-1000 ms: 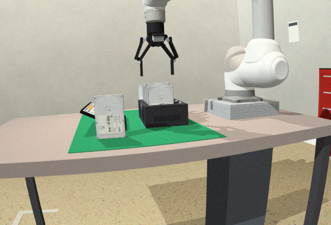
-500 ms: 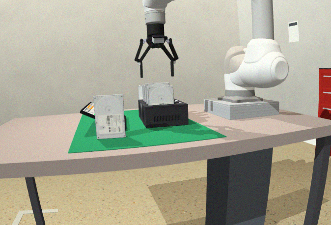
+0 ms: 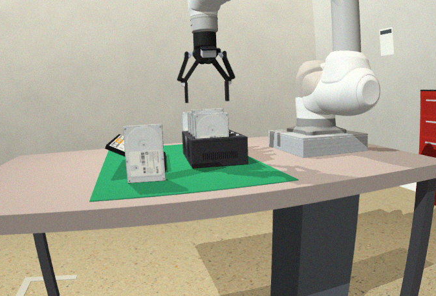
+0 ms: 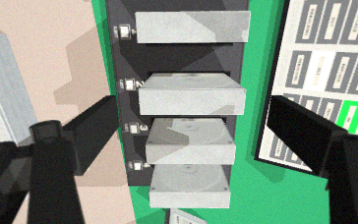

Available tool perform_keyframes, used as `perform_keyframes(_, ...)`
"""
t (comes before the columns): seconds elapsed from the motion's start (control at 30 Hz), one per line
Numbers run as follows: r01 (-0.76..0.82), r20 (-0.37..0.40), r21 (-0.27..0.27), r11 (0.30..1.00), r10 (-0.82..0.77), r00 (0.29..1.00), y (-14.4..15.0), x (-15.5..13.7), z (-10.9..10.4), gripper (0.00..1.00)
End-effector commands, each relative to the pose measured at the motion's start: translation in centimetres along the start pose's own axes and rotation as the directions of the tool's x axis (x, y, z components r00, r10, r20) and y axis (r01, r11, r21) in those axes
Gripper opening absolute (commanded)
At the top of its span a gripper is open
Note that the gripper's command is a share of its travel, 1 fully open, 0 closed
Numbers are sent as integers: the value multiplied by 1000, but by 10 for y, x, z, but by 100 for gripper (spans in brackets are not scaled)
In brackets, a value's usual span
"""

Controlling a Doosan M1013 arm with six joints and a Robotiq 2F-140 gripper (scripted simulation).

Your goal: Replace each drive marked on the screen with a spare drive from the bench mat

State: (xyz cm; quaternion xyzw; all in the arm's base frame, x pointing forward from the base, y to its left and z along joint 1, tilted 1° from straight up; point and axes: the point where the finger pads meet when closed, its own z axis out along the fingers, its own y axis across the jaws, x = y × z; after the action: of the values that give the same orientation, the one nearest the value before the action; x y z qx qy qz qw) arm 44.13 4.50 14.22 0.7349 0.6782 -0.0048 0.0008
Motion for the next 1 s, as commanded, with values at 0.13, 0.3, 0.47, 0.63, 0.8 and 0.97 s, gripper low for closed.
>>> perform_keyframes(0.13, 0, 0, -1, 1000, 0, 1000, 0, 0, 0, 89)
perform_keyframes(0.3, 0, 0, -1, 1000, 0, 1000, 0, 0, 0, 89)
perform_keyframes(0.47, 0, 0, -1, 1000, 0, 1000, 0, 0, 0, 89)
perform_keyframes(0.63, 0, 0, -1, 1000, 0, 1000, 0, 0, 1, 89)
perform_keyframes(0.8, 0, 0, -1, 1000, 0, 1000, 0, 0, 5, 89)
perform_keyframes(0.97, 0, 0, -1, 1000, 0, 1000, 0, 0, 12, 89)
